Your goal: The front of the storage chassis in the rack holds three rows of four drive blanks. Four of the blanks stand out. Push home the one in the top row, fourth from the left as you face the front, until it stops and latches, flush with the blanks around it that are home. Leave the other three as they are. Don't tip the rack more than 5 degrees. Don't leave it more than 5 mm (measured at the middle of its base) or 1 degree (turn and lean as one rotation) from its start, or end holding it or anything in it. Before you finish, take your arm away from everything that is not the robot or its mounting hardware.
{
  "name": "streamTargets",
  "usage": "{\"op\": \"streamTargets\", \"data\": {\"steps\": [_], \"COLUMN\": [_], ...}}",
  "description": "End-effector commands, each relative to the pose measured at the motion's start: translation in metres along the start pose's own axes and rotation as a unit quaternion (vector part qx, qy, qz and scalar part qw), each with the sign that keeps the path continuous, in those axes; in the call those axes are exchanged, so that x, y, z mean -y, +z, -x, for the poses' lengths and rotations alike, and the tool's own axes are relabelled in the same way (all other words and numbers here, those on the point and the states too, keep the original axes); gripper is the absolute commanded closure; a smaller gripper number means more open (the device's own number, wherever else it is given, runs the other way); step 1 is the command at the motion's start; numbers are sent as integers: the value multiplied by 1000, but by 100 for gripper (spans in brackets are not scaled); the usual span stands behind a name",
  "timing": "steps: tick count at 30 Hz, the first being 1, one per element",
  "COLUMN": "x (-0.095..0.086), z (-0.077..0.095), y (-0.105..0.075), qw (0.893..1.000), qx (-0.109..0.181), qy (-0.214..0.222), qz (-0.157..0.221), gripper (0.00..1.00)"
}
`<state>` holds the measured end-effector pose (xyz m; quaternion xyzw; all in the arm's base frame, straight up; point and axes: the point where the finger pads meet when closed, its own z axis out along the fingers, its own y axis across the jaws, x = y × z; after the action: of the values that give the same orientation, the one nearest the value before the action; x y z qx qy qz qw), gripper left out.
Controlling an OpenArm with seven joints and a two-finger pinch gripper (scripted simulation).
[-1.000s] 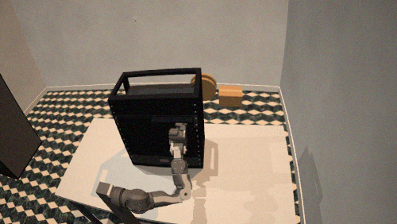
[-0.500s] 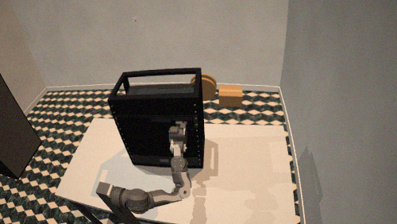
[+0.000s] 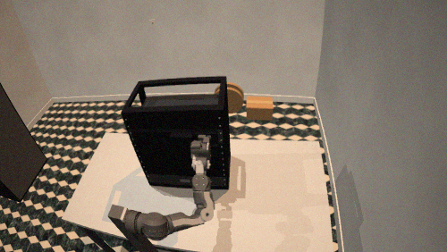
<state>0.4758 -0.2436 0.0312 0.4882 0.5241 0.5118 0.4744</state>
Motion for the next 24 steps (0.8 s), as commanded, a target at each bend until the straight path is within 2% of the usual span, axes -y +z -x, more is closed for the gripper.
{"op": "streamTargets", "data": {"steps": [1, 24], "x": [-2, -3], "z": [-1, 0], "y": [1, 6], "qw": [1000, 1000], "qx": [0, 0], "qy": [-1, -1], "qz": [5, 4], "gripper": [100, 100]}}
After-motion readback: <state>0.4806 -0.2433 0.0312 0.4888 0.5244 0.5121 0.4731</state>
